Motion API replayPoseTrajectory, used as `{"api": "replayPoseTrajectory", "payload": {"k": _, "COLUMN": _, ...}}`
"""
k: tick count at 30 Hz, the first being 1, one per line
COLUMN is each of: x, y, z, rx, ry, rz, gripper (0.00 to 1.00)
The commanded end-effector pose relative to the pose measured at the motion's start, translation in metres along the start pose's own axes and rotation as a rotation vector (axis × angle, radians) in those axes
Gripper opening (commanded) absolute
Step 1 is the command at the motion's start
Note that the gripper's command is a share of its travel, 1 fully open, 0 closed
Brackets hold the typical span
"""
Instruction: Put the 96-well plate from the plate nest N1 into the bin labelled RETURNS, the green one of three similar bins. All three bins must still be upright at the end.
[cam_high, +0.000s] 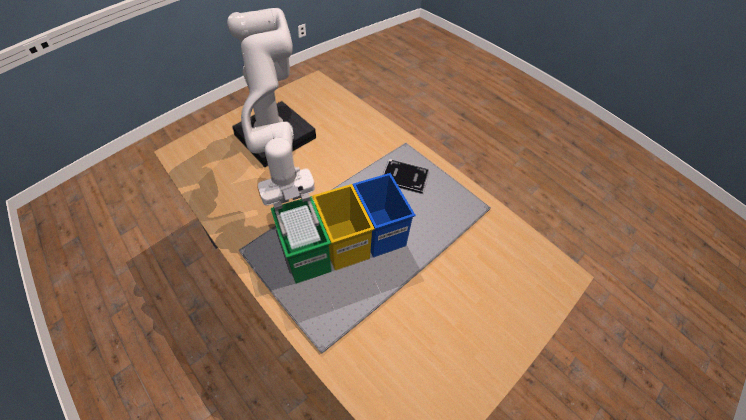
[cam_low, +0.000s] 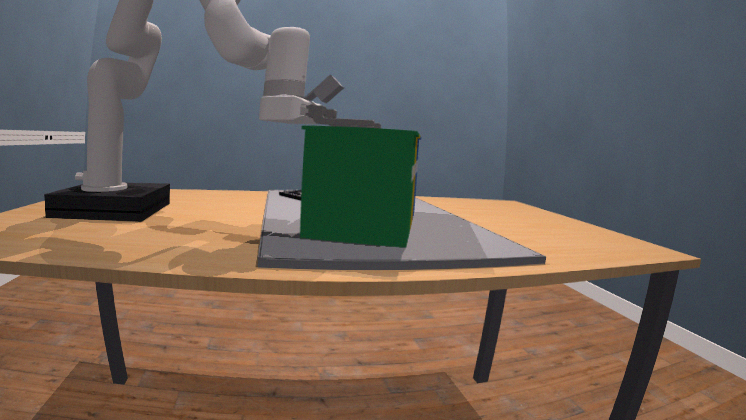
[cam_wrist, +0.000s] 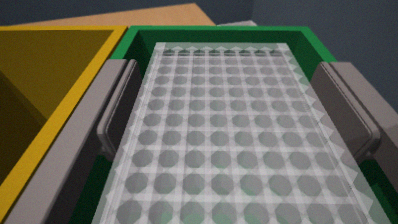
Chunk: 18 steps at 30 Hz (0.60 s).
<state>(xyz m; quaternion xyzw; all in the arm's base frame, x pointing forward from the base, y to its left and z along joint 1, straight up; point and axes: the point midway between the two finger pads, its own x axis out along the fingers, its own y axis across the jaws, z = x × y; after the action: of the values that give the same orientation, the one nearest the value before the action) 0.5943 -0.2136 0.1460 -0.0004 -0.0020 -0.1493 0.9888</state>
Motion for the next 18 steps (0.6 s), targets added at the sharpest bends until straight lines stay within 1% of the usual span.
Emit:
{"api": "replayPoseTrajectory", "payload": {"k": 1, "x": 0.0012, "y": 0.0, "z": 0.0006, "rx": -0.004, "ry": -0.005, "rz": 0.0, "gripper": 0.0}}
{"api": "replayPoseTrajectory", "payload": {"k": 17, "x": 0.0012, "y": 0.0, "z": 0.0006, "rx": -0.004, "ry": -0.005, "rz": 0.0, "gripper": 0.0}}
{"api": "replayPoseTrajectory", "payload": {"k": 18, "x": 0.0012, "y": 0.0, "z": 0.0006, "rx": -0.004, "ry": -0.005, "rz": 0.0, "gripper": 0.18}}
